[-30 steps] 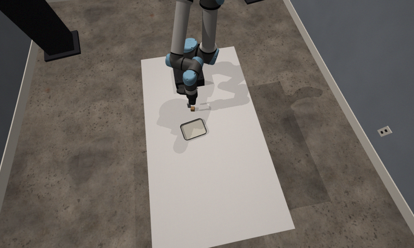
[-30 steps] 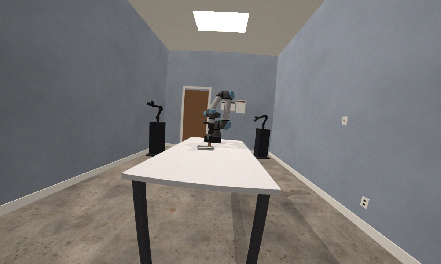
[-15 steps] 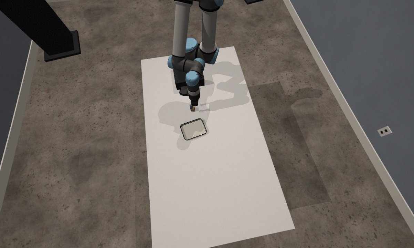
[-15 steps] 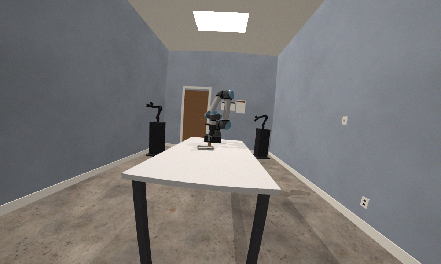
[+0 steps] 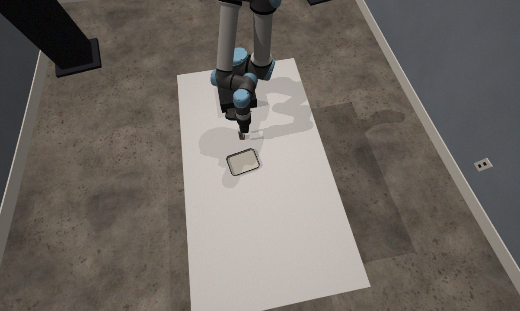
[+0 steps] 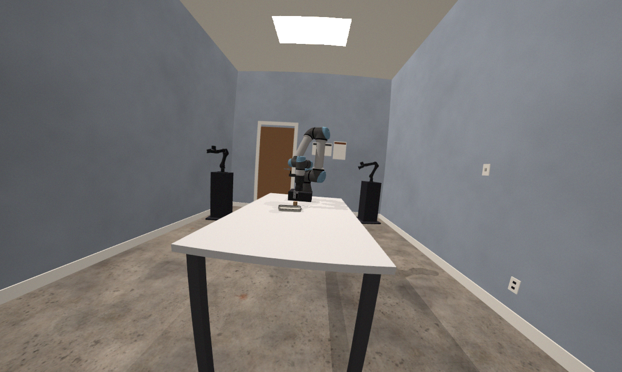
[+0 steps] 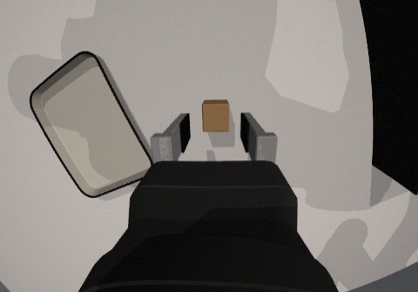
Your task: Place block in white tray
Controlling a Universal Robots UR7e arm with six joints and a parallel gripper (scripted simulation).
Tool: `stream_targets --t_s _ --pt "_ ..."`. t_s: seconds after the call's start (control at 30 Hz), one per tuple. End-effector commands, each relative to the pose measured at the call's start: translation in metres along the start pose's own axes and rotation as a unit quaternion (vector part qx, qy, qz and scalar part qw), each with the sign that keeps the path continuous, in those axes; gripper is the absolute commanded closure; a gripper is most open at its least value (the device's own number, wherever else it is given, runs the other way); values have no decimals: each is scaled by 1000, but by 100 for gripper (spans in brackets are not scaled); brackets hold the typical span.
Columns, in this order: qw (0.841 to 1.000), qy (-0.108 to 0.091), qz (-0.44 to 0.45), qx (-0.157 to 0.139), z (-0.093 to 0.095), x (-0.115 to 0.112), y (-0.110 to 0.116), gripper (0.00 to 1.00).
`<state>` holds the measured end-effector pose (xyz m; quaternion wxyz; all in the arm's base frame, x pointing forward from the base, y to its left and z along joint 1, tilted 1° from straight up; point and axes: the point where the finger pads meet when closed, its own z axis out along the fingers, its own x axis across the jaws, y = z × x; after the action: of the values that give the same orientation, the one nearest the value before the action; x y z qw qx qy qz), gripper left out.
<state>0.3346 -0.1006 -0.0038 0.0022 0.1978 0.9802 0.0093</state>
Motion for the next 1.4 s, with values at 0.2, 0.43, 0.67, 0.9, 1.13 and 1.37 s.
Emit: stream_targets --t_s 0.2,0.43,0.67,0.9,1.13,1.37 --pt "1000 0 -1 0 0 0 1 11" --pt "1000 1 -1 -1 3 1 1 11" --pt "1000 2 -1 -1 7 2 1 11" --pt "1000 2 -1 -1 16 2 1 11" --pt "1000 2 -1 -1 23 2 1 11" --pt "1000 2 -1 -1 26 2 1 11"
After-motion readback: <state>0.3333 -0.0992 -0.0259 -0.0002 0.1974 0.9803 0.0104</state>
